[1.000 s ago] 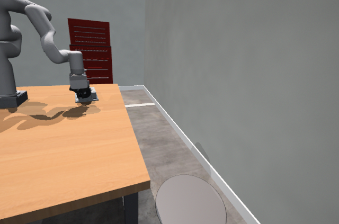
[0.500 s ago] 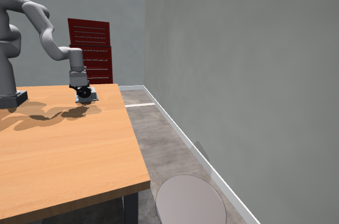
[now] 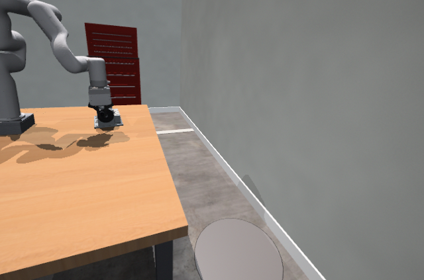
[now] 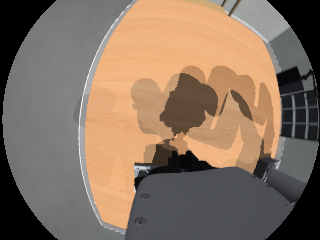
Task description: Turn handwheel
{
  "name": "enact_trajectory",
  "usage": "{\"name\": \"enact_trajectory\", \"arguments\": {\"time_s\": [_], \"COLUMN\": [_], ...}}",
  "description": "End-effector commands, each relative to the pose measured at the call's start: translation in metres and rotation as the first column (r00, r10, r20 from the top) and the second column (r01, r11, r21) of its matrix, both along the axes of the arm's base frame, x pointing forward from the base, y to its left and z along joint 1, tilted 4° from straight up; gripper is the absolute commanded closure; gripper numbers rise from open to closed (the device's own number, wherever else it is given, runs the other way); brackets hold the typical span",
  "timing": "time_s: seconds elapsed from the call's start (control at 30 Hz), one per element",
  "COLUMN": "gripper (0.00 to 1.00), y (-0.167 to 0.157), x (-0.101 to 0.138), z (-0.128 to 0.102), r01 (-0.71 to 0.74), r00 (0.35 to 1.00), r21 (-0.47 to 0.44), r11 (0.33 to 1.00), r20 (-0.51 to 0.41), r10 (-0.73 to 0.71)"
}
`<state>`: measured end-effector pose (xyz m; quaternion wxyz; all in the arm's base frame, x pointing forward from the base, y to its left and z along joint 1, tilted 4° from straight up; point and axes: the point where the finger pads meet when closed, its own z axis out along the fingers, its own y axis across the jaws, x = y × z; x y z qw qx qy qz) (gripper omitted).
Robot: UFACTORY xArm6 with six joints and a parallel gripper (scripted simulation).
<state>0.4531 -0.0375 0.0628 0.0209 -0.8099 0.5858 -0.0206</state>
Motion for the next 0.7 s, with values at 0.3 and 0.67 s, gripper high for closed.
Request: {"name": "enact_trajectory", "arguments": {"time_s": [0.3, 0.67], "gripper": [0.94, 0.94], "y": [0.004, 0.005], "x": [0.012, 0.017], "z": [0.007, 0.007], "r01": [-0.001, -0.001], "r00": [1.0, 1.0], "r21": [0.0, 0.0], "r11": [1.0, 1.0], "r20": [0.009, 0.009], "r10": [0.001, 0.001]}}
